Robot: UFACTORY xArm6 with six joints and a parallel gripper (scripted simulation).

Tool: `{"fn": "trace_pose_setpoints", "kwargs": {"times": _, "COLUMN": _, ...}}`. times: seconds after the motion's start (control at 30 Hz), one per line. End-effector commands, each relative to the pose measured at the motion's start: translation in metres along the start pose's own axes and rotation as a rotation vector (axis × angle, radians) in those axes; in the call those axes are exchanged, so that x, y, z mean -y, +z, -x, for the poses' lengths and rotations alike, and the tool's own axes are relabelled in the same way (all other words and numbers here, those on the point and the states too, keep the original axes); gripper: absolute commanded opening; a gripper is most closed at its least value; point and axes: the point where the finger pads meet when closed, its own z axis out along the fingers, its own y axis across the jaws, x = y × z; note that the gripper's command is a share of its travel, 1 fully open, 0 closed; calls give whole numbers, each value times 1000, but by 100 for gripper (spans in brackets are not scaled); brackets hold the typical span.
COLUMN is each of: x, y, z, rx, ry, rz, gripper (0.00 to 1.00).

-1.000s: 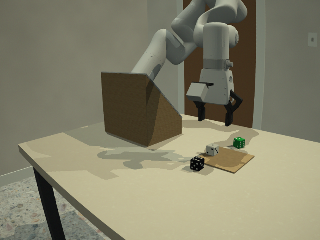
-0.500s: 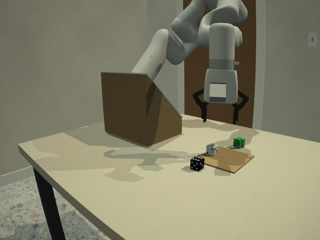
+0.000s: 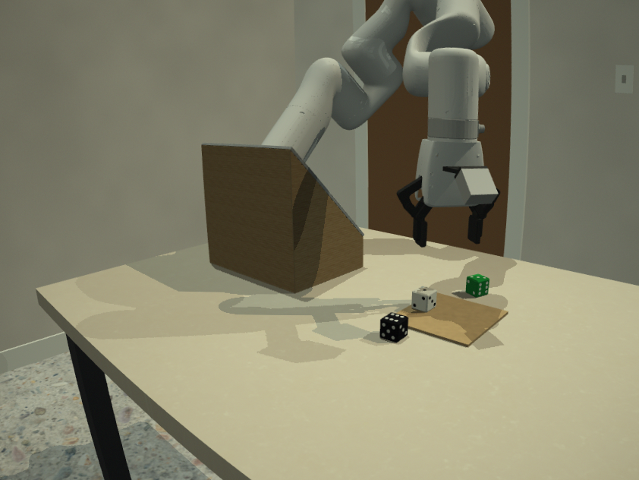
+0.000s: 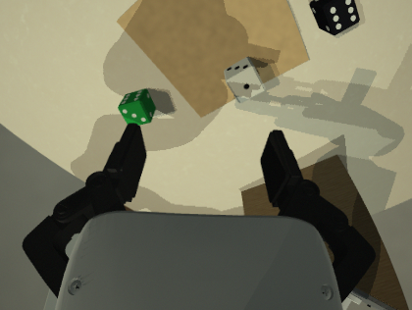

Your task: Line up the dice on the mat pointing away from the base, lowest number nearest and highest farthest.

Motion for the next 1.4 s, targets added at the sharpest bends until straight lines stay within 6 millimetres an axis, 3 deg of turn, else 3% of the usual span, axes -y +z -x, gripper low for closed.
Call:
{"fn": "trace_pose_setpoints", "kwargs": {"times": 0.0, "x": 7, "y": -1, "z": 1, "rx": -8, "ry": -175, "rz": -9, "gripper": 100}}
{"fn": "trace_pose_setpoints", "kwargs": {"times": 0.23, "x": 14, "y": 0, "z": 3, "rx": -9, "ry": -327, "rz": -9, "gripper": 100}}
{"fn": "trace_pose_setpoints", "kwargs": {"times": 0.73, "x": 34, "y": 1, "z": 11, "rx": -11, "ry": -822, "rz": -7, "gripper": 100}}
{"fn": "trace_pose_setpoints", "kwargs": {"times": 0.83, "x": 35, "y": 1, "z": 11, "rx": -11, "ry": -826, "rz": -7, "gripper": 100}}
{"fn": "trace_pose_setpoints", "kwargs": {"times": 0.9, "x": 40, "y": 1, "z": 13, "rx": -12, "ry": -952, "rz": -6, "gripper": 100}}
{"fn": "trace_pose_setpoints", "kwargs": {"times": 1.3, "x": 55, "y": 2, "z": 20, "rx": -13, "ry": -1310, "rz": -6, "gripper": 100}}
{"fn": "trace_pose_setpoints", "kwargs": {"times": 1.37, "x": 55, "y": 2, "z": 20, "rx": -13, "ry": -1310, "rz": -6, "gripper": 100}}
